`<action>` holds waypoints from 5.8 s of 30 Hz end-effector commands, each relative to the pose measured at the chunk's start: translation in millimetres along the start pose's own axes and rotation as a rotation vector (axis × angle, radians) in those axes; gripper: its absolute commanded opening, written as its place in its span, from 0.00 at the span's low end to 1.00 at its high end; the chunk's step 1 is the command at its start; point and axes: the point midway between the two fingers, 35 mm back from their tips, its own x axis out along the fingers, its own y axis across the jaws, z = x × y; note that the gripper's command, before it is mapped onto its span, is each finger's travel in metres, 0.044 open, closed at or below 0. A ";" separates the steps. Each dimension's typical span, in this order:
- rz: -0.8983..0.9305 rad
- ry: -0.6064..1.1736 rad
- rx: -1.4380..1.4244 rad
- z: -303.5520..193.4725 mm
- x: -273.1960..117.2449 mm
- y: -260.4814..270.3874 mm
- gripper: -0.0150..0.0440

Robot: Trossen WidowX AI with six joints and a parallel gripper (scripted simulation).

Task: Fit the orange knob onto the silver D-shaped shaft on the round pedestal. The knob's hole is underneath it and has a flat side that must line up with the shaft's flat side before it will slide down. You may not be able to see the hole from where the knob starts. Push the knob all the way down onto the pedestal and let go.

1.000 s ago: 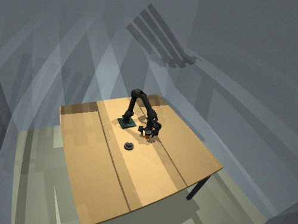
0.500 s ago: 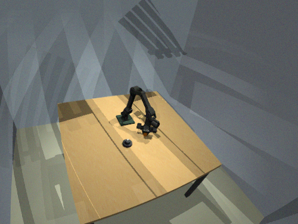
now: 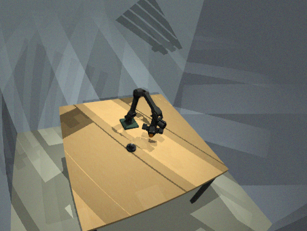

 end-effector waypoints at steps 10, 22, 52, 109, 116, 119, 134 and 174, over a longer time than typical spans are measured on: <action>0.007 -0.002 -0.004 -2.0 -76.3 -2.8 0.25; 0.034 -0.001 0.000 -3.5 -95.2 -7.0 0.25; 0.686 -0.005 0.000 13.6 -155.7 -26.0 0.25; 1.037 -0.009 0.001 21.3 -176.8 -35.2 0.25; 1.042 -0.009 0.001 21.2 -176.3 -35.2 0.25; 1.030 -0.008 -0.001 20.7 -171.5 -34.5 0.25; 0.678 -0.006 0.000 20.2 -142.4 -25.1 0.25; 0.016 -0.004 0.000 24.7 -46.5 1.6 0.25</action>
